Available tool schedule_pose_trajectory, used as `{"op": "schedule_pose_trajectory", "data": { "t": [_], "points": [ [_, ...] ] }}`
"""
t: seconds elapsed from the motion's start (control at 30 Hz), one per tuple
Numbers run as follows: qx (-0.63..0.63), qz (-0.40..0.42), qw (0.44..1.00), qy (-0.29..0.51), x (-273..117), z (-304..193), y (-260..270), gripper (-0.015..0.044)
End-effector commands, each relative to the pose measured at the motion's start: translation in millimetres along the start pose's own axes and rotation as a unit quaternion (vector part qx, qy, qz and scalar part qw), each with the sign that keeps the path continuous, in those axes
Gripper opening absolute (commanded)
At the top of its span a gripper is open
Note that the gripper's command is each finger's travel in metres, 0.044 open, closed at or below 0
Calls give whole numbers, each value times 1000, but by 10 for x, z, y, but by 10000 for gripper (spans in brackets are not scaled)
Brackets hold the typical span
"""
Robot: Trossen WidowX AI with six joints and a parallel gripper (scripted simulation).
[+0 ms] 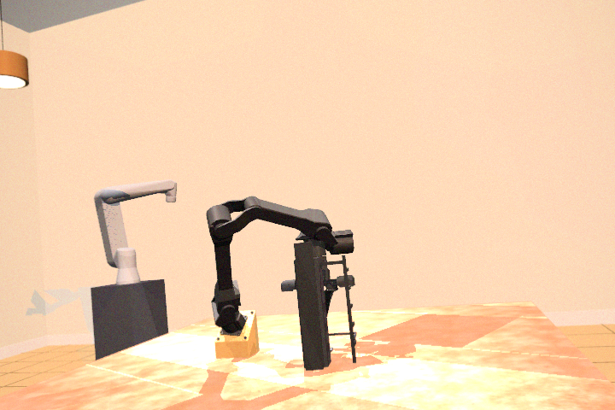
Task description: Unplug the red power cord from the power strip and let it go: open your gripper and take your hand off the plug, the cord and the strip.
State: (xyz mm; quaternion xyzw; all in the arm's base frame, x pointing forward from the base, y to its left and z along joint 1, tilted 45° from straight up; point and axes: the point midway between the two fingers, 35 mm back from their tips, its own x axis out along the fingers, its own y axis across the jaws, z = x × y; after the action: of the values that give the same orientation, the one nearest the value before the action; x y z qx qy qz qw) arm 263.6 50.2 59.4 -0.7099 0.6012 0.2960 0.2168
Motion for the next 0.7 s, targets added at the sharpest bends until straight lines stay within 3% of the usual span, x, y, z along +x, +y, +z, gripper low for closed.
{"op": "schedule_pose_trajectory", "data": {
  "t": [0.0, 0.43, 0.63, 0.67],
  "points": [
    [-6, -3, 1000, -24, -51, 257, -4, 0],
    [-7, -3, 1000, -24, -88, 468, 15, 0],
    [-9, -3, 1000, -22, -72, 406, 18, 157],
    [-9, -3, 1000, -22, -72, 406, 18, 160]
  ]
}}
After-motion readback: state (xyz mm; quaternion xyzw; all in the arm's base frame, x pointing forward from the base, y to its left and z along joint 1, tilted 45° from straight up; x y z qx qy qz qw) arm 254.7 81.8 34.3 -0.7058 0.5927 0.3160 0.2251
